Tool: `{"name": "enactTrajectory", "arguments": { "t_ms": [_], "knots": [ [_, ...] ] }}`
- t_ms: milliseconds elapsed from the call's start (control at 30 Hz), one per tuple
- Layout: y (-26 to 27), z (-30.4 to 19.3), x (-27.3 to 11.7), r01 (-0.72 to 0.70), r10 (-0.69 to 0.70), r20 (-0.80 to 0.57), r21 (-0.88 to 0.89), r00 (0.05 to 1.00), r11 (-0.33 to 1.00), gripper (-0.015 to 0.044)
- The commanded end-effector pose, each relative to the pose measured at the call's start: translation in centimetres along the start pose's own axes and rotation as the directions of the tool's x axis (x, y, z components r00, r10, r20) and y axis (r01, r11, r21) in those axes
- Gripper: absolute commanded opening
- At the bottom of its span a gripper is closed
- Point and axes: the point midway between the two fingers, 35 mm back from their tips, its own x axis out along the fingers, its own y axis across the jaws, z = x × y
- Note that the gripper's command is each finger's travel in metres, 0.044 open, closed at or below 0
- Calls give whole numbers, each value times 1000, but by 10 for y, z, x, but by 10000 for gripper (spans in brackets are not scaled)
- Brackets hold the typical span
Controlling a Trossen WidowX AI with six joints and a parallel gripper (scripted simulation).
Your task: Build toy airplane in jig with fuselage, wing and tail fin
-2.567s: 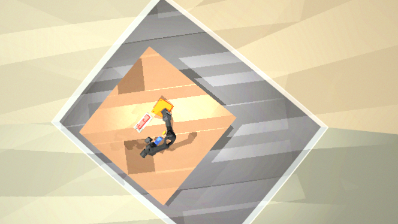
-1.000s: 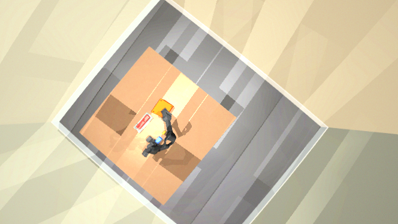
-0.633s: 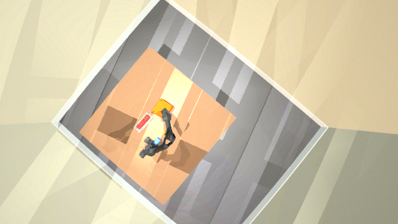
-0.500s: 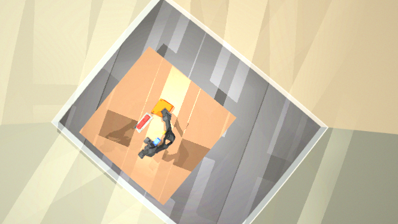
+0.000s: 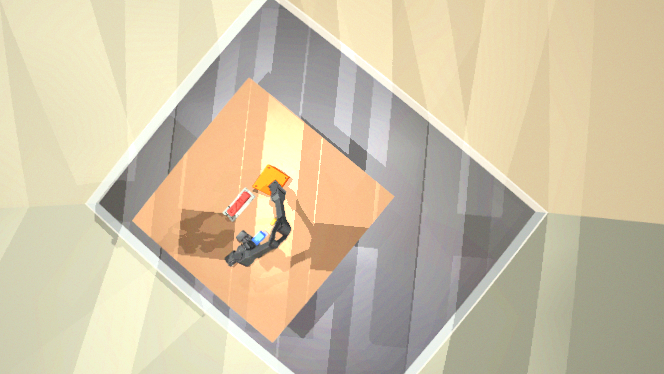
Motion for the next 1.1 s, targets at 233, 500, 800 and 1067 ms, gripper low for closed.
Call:
{"name": "enactTrajectory", "arguments": {
  "t_ms": [233,500,800,1067],
  "knots": [
    [1,-4,-25,1,-1,2,-9,1000,1000,0],
    [-23,-2,-24,12,-11,6,-123,1000,992,0],
    [-53,-1,-22,24,-22,10,-263,1000,964,0],
    [-79,-3,-20,33,-31,12,-385,999,922,0]
  ]
}}
